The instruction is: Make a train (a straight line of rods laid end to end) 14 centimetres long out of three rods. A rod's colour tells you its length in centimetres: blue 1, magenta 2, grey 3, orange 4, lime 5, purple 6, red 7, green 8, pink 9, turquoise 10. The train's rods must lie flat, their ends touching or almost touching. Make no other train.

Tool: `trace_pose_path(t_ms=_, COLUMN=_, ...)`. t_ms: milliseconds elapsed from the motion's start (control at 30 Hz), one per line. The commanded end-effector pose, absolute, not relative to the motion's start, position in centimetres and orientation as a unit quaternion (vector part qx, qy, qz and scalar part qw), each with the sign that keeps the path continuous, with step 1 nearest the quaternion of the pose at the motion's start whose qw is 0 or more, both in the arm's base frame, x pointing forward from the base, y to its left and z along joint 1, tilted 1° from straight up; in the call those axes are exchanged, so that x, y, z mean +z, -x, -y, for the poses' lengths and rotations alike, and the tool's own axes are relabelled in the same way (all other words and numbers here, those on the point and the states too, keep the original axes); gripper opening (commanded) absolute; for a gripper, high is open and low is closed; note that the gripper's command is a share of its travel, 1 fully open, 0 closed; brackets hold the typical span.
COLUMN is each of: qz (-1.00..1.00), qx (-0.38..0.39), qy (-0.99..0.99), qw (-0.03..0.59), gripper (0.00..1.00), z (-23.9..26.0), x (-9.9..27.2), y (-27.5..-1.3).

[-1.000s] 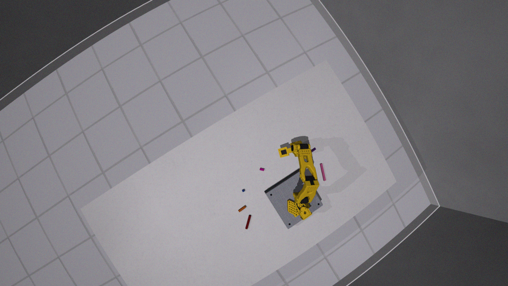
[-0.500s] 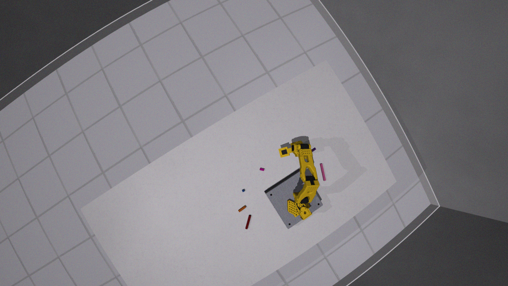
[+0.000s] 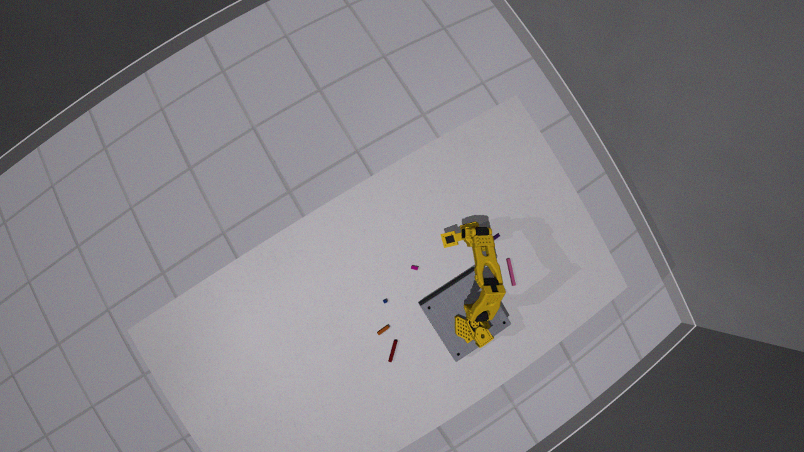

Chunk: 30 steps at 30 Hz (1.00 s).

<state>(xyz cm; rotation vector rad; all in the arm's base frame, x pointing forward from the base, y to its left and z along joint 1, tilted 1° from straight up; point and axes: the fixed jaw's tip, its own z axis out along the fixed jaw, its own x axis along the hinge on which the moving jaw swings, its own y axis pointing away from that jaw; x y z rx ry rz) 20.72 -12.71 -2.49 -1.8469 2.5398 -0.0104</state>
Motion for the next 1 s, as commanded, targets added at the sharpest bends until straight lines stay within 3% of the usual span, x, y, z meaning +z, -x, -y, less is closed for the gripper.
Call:
trace_pose_path(t_ms=0, qz=-0.809, qx=0.002, qy=0.587, qw=-0.001, gripper=0.0, z=12.8, x=-3.2, y=-20.4)
trace_pose_path(t_ms=967, qz=-0.81, qx=0.012, qy=0.587, qw=-0.005, gripper=0.0, z=12.6, x=-4.6, y=-20.1)
